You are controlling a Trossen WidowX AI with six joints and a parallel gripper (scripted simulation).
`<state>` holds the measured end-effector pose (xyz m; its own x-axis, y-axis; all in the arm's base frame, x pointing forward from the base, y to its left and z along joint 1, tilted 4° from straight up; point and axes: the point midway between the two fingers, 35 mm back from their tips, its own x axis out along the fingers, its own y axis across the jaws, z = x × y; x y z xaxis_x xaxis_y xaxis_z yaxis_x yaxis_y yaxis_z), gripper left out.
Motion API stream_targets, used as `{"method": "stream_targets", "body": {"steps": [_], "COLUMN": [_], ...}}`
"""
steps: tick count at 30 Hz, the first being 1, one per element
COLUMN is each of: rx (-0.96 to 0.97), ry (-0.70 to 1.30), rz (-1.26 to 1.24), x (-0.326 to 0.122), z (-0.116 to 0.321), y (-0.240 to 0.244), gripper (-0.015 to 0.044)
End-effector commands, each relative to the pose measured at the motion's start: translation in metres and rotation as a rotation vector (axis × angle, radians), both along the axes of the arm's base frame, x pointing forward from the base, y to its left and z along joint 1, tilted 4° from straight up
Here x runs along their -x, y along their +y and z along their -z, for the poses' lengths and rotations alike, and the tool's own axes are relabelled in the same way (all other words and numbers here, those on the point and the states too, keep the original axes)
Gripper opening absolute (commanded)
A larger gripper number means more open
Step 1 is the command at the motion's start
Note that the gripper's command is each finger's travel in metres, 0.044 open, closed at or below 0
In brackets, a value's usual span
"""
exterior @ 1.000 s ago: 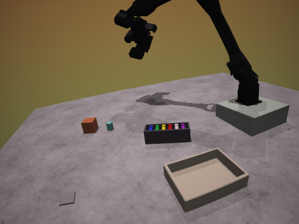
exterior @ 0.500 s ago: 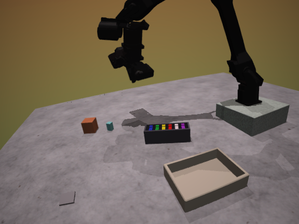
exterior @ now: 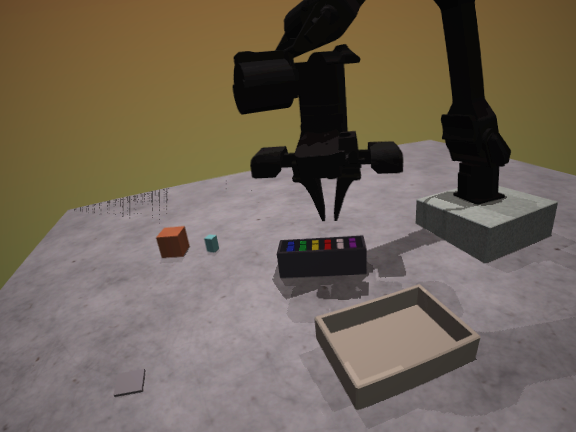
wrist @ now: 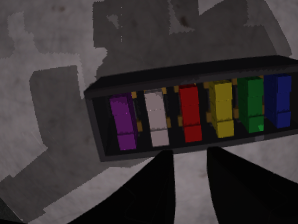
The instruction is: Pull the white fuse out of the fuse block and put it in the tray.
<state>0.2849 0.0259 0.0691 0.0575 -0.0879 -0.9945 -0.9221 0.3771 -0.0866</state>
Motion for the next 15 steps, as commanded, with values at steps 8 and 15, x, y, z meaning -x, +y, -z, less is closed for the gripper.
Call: {"method": "stream_targets", "body": {"steps": [8, 15], "rx": [-0.027, -0.027], "ry": [0.013, 0.013], "rz": [-0.063, -0.063], "x": [0.0096, 0.009], "z": [0.0023, 0.0086], "y": [0.0082, 0.0079], "gripper": [0.0063, 0.0063]}}
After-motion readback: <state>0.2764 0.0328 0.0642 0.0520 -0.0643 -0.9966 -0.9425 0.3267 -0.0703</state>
